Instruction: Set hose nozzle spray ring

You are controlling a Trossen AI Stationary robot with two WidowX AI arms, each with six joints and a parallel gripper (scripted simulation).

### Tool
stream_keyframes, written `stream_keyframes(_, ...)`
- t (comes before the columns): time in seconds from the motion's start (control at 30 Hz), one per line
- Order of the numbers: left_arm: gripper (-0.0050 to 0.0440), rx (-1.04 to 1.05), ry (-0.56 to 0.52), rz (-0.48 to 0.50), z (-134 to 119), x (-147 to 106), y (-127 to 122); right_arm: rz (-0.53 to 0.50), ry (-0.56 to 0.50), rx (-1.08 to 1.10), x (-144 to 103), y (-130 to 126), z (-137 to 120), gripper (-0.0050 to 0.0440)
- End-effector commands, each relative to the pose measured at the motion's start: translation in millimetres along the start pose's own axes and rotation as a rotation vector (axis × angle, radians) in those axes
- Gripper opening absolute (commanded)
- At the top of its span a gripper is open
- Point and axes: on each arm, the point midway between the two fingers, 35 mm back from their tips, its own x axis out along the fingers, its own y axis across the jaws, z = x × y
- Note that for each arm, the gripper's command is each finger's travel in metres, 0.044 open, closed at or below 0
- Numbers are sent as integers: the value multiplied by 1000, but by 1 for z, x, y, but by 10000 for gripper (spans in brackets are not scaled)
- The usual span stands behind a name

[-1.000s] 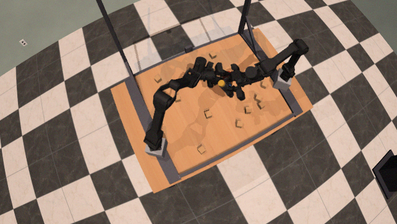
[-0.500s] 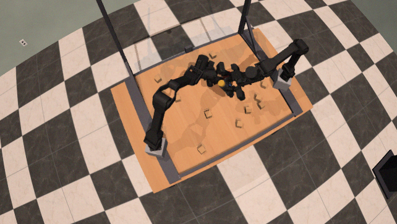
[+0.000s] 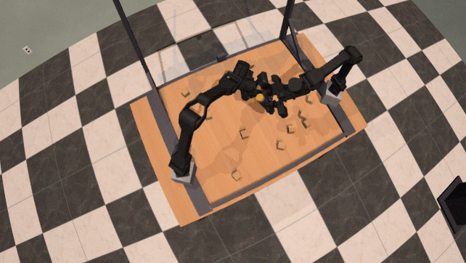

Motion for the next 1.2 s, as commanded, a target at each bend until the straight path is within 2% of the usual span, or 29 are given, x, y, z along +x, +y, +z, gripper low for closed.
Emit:
stream_keyframes(0.0, 170, 10, -49, 5, 18, -8, 0, 78, -11, 16, -6, -15, 2, 0)
stream_keyframes(0.07, 170, 10, -49, 5, 18, -8, 0, 75, -9, 12, -4, -14, 2, 0)
stream_keyframes(0.1, 170, 10, -49, 5, 18, -8, 0, 55, -9, 11, -4, -12, 2, 406)
stream_keyframes(0.77, 170, 10, -49, 5, 18, -8, 0, 55, -9, 11, -4, -12, 2, 406)
stream_keyframes(1.17, 170, 10, -49, 5, 18, -8, 0, 52, -10, 13, -21, -15, 2, 406)
